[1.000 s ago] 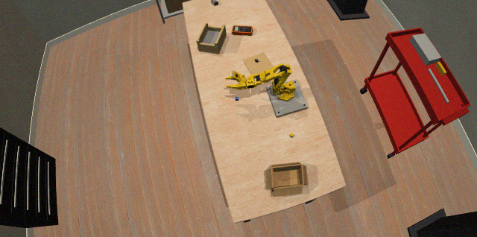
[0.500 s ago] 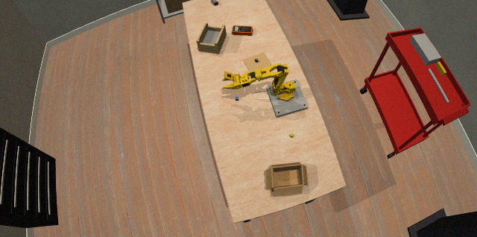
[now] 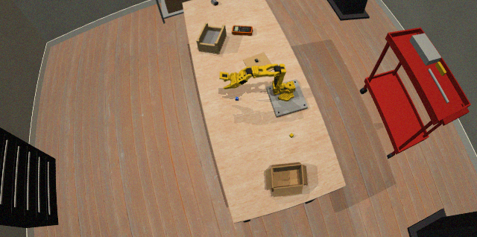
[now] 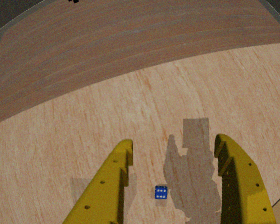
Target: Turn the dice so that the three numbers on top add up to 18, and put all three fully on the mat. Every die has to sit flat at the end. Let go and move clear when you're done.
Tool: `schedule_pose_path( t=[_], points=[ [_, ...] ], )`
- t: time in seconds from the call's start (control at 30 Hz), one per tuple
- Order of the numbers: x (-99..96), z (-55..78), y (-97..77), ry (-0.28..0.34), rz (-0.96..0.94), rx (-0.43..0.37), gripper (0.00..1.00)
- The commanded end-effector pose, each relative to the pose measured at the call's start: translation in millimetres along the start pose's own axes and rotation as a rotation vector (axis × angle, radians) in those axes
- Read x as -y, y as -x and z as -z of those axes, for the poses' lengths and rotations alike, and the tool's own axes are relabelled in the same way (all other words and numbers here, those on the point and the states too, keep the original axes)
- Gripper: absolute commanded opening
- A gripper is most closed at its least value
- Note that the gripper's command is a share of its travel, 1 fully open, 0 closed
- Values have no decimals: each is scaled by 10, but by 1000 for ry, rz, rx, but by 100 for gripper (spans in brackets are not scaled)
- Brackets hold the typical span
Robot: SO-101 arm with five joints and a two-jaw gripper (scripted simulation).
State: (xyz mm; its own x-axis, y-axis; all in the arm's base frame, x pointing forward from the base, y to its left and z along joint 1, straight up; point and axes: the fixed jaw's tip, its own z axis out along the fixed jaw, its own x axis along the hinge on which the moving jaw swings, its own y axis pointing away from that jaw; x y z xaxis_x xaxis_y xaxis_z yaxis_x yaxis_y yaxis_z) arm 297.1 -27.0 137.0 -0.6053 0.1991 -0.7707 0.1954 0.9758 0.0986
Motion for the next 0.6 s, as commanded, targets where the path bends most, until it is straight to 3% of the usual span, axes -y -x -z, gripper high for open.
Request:
schedule_pose_path(
  t=[0.0, 0.57],
  points=[
    [-24, 33, -43, -10, -18, -125, 25],
    [-28, 248, -162, -45, -51, -353, 25]
  ],
)
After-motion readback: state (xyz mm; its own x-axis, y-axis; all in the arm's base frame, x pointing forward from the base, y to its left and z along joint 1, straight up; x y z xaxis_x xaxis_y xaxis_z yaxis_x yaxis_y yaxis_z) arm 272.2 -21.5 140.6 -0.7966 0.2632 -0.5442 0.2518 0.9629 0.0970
